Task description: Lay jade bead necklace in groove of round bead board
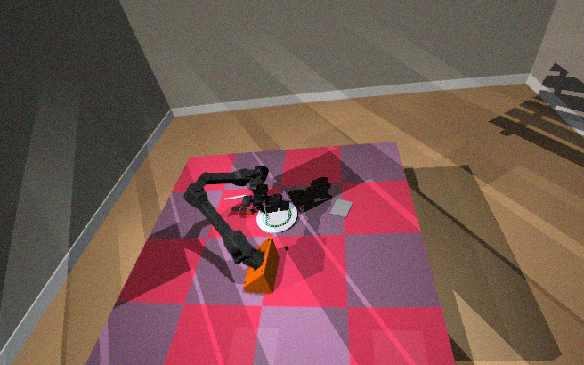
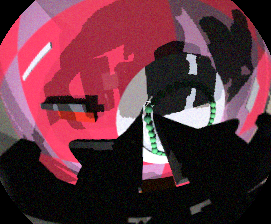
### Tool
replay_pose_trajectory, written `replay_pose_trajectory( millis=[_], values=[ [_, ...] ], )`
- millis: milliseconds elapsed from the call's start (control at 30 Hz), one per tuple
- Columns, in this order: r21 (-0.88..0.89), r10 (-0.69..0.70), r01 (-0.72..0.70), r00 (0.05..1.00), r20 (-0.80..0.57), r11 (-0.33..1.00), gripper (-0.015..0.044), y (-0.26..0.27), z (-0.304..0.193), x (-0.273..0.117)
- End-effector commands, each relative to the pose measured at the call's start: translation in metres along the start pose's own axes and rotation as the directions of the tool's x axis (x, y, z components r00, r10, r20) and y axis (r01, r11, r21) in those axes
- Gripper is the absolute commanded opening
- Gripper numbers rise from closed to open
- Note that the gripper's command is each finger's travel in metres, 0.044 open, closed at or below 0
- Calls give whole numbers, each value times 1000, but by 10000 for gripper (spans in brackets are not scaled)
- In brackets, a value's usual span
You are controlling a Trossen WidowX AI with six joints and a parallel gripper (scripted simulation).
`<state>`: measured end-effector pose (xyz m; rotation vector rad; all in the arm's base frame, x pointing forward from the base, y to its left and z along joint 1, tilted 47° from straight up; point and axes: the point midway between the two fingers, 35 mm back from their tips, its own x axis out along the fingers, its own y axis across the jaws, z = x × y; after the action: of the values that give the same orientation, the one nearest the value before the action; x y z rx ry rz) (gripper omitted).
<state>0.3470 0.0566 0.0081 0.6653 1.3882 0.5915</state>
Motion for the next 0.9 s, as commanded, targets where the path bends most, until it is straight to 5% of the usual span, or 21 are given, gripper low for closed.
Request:
replay_pose_trajectory(
  millis=[0, 867],
  values=[
    [-1, 0, 0, 1000, 1, 1000, 0, 0, 0, -1],
    [4, 3, -3, 1000, 1, 1000, 0, 0, 0, -5]
  ],
)
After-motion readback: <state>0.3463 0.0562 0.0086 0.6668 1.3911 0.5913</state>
